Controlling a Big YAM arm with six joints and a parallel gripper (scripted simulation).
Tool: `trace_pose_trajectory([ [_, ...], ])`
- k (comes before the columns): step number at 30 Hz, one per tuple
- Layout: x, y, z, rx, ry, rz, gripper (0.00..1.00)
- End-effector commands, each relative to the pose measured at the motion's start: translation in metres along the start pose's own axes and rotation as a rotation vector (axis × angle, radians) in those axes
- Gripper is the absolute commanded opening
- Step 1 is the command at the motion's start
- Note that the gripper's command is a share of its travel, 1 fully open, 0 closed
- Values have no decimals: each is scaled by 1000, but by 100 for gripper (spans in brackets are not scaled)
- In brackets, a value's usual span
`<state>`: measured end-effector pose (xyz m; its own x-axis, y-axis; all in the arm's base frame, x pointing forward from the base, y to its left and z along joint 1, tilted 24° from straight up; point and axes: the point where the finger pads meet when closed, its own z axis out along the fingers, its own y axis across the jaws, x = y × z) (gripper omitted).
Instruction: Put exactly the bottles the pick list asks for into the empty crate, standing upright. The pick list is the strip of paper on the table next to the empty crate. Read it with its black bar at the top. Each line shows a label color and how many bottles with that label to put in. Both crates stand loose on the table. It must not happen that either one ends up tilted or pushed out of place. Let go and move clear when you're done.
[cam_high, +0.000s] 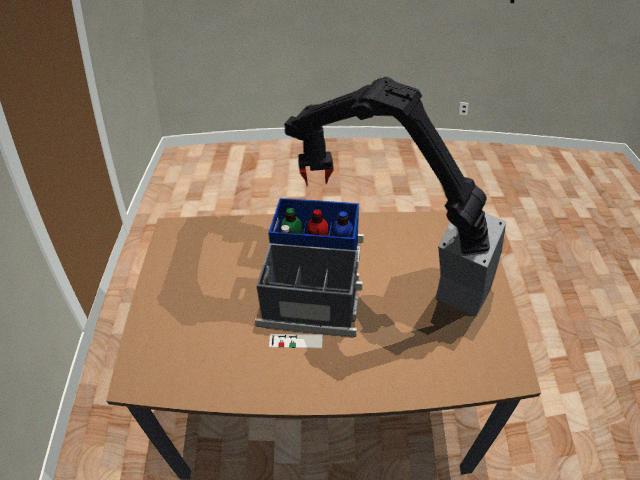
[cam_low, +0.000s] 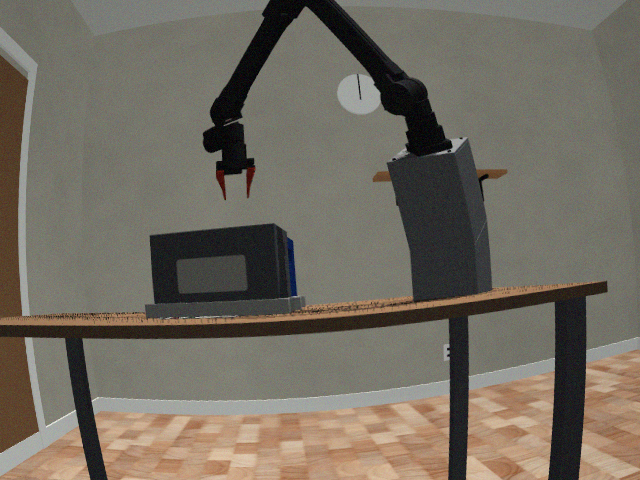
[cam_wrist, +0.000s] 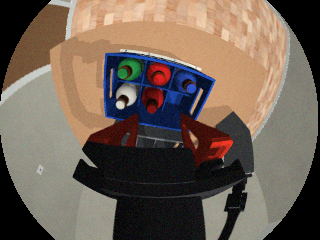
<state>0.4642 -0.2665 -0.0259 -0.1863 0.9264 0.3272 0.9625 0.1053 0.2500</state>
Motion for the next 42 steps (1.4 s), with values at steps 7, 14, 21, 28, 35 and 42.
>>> trace_pose_trajectory([
  [7, 32, 24, 15, -23, -28, -303, 61],
  [14, 50, 29, 32, -17, -25, -463, 61],
  [21, 72, 35, 55, -12, -23, -632, 61],
  [28, 58, 27, 48, -6, -26, -811, 61],
  [35, 58, 27, 48, -2, -27, -977, 61],
  [42, 58, 27, 48, 4, -25, -1161, 61],
])
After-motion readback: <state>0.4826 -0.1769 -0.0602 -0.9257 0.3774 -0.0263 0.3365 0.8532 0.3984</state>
